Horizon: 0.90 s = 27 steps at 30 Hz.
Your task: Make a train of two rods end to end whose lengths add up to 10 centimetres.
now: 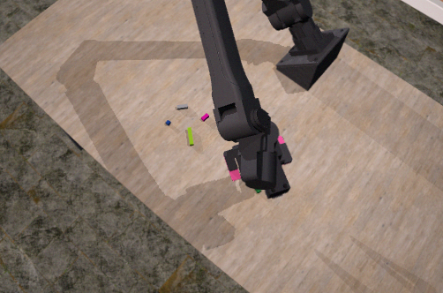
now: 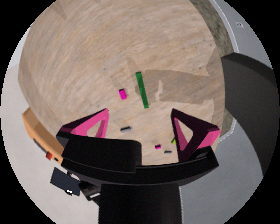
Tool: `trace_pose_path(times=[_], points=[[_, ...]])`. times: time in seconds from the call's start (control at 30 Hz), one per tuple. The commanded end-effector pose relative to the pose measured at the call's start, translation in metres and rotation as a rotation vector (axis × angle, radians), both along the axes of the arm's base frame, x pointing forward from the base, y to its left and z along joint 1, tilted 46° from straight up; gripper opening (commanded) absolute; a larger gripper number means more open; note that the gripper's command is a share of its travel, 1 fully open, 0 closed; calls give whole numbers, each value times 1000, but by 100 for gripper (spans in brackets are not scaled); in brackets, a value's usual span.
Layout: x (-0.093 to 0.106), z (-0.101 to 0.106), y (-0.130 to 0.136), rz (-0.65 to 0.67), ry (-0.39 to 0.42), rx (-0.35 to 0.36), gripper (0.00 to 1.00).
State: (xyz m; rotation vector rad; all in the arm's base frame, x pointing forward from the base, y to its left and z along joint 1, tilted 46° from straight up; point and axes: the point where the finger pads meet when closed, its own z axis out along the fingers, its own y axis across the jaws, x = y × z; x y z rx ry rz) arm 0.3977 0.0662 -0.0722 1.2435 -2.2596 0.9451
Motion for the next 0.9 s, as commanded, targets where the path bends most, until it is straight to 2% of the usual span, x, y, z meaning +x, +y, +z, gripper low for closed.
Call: trace_pose_path(times=[0.0,0.17,0.27,0.3,0.87], points=[[24,1,16,104,39,21,100],[29,1,5,162,118,21,100],[27,1,15,190,124,20,100],[27,1,15,191,124,20,23],[27,1,15,188,123,20,23]])
